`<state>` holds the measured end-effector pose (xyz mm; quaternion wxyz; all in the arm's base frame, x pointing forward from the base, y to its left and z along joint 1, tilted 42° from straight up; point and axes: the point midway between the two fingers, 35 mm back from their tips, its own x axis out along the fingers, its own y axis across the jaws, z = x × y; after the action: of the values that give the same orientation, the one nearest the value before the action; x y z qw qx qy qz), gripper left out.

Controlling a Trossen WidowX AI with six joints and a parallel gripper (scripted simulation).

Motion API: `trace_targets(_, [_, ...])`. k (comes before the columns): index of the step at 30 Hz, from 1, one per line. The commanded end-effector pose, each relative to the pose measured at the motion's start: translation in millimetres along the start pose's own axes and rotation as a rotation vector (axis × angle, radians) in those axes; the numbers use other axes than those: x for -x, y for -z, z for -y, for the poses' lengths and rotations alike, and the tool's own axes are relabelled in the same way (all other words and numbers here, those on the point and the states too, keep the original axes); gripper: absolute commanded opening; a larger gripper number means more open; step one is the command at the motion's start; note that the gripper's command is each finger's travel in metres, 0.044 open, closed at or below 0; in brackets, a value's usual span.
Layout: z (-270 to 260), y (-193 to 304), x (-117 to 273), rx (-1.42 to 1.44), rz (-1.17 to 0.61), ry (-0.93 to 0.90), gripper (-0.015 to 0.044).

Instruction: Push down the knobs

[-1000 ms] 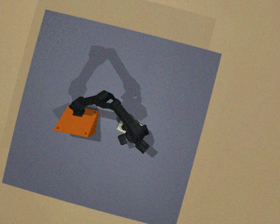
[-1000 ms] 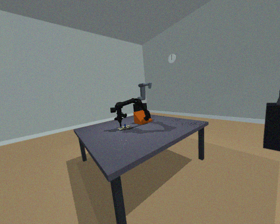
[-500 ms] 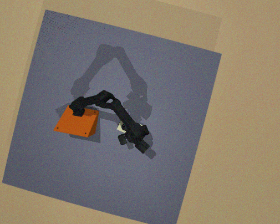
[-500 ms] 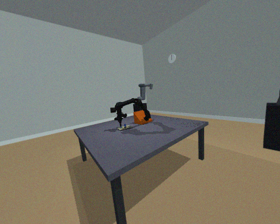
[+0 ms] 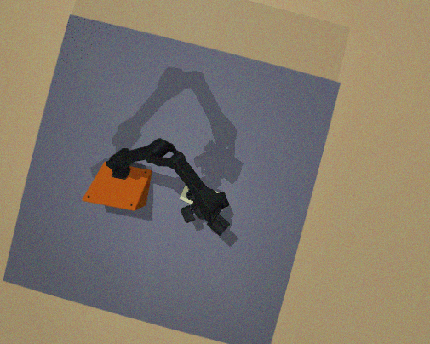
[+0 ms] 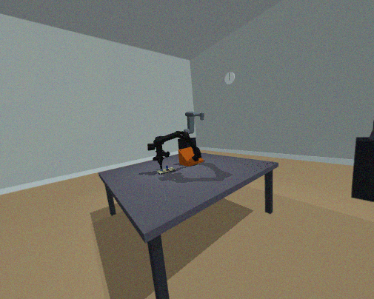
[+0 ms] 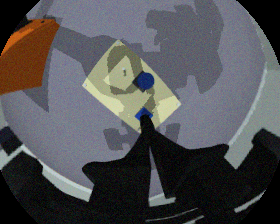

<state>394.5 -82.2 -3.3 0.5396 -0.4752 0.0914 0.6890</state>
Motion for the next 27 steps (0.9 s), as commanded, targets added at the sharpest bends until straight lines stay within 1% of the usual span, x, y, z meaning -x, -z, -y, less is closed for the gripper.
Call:
trace_targets(1, [3.3, -1.0, -13.2, 0.011, 0.013, -0.007, 0.0000])
trace_targets(27, [3.3, -1.1, -15.8, 0.011, 0.013, -0.007, 0.0000])
